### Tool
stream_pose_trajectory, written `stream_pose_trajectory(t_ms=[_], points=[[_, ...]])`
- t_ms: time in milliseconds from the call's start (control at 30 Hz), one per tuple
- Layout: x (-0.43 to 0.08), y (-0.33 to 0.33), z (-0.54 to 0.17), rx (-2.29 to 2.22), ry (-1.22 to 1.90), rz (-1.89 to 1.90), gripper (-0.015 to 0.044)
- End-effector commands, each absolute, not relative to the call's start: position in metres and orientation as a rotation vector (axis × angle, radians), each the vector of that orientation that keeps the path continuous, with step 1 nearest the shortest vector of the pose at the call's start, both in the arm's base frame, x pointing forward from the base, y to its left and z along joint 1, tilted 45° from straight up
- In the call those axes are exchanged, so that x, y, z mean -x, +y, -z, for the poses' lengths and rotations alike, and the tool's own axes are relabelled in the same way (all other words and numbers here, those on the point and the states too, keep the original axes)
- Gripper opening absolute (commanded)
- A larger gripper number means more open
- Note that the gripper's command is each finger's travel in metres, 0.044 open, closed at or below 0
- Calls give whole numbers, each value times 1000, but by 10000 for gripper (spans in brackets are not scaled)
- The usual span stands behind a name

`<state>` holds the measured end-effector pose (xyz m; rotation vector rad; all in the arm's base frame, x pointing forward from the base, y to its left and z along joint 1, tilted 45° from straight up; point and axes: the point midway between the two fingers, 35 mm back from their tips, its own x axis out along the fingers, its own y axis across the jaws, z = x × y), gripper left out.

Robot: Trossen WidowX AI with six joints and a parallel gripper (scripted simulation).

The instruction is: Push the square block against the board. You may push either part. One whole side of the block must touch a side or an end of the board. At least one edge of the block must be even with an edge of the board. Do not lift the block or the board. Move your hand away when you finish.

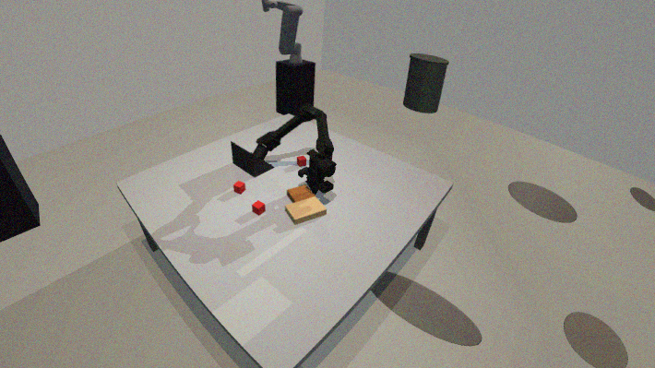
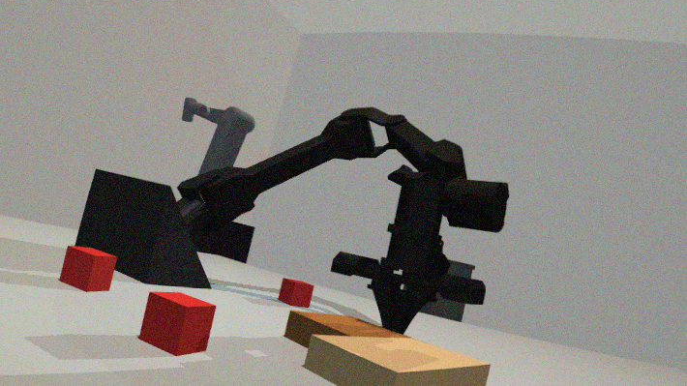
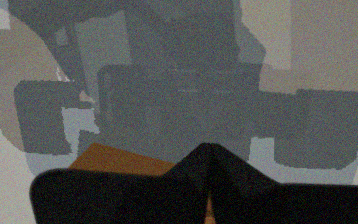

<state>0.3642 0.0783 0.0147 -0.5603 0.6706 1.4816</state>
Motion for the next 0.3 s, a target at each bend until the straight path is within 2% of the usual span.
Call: stream_pose_trajectory(t_ms=[0, 267], points=[[-363, 75, -7, 557, 680, -1485, 0], [-364, 82, -14, 557, 680, -1485, 0]])
